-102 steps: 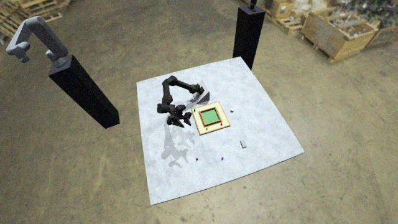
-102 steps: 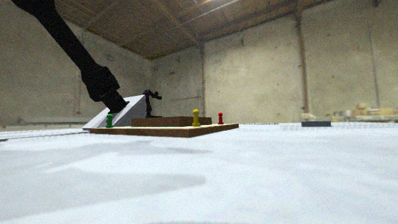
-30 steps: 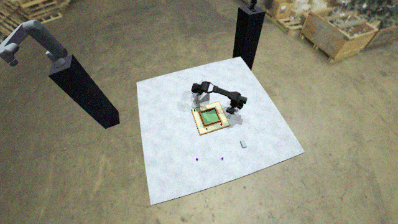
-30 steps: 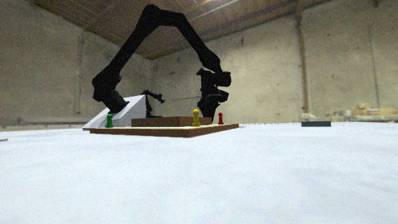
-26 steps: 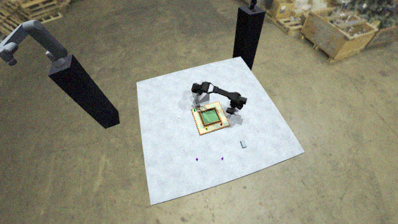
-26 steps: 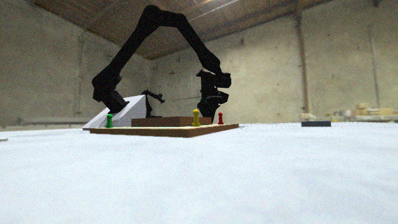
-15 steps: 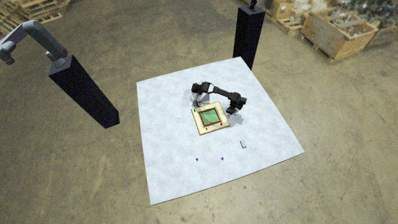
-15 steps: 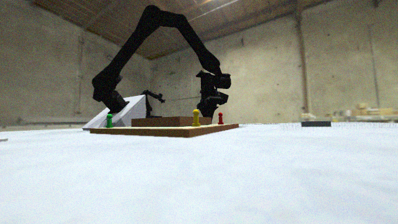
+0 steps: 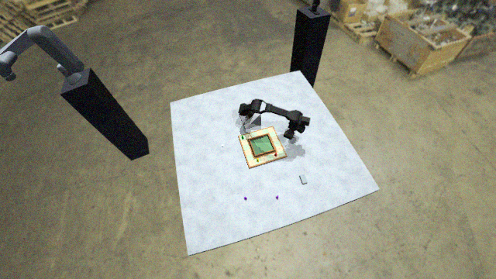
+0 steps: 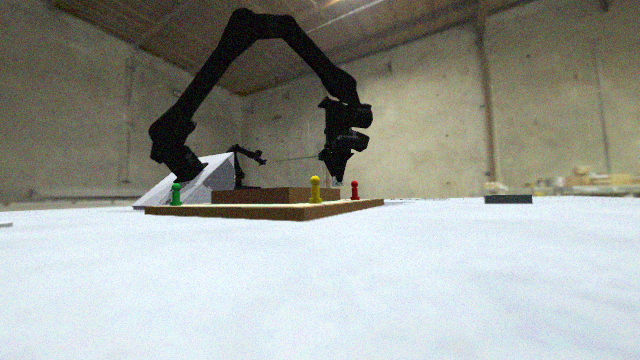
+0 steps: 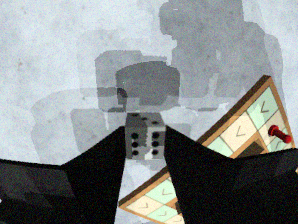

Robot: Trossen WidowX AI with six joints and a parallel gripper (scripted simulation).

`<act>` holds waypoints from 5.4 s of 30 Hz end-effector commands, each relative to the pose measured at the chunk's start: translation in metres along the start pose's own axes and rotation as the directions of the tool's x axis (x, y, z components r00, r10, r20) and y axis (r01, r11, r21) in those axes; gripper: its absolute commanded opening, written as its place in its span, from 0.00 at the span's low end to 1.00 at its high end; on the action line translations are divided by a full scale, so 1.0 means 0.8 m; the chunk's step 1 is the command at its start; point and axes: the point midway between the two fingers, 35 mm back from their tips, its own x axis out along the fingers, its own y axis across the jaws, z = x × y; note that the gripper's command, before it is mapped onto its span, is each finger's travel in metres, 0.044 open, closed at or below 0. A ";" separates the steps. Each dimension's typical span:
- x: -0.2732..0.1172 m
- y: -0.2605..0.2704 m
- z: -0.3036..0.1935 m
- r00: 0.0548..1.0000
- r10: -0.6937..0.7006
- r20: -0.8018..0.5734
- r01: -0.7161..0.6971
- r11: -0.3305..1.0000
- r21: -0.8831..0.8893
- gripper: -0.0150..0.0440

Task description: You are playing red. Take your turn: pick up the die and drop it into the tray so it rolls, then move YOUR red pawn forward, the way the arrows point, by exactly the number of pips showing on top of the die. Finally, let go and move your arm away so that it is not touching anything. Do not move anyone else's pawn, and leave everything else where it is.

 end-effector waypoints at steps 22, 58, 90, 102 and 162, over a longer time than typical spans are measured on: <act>-0.095 -0.045 -0.021 1.000 0.011 0.009 -0.009 0.991 -0.137 0.25; -0.045 -0.201 -0.190 1.000 0.000 -0.003 -0.002 0.702 -0.712 0.25; -0.025 -0.194 -0.203 0.698 0.538 0.473 -0.024 0.677 -0.735 0.25; -0.075 -0.227 -0.218 0.667 0.544 0.509 -0.002 0.684 -0.729 0.25; -0.026 -0.236 -0.040 1.000 -0.006 -0.002 0.006 0.947 0.321 0.59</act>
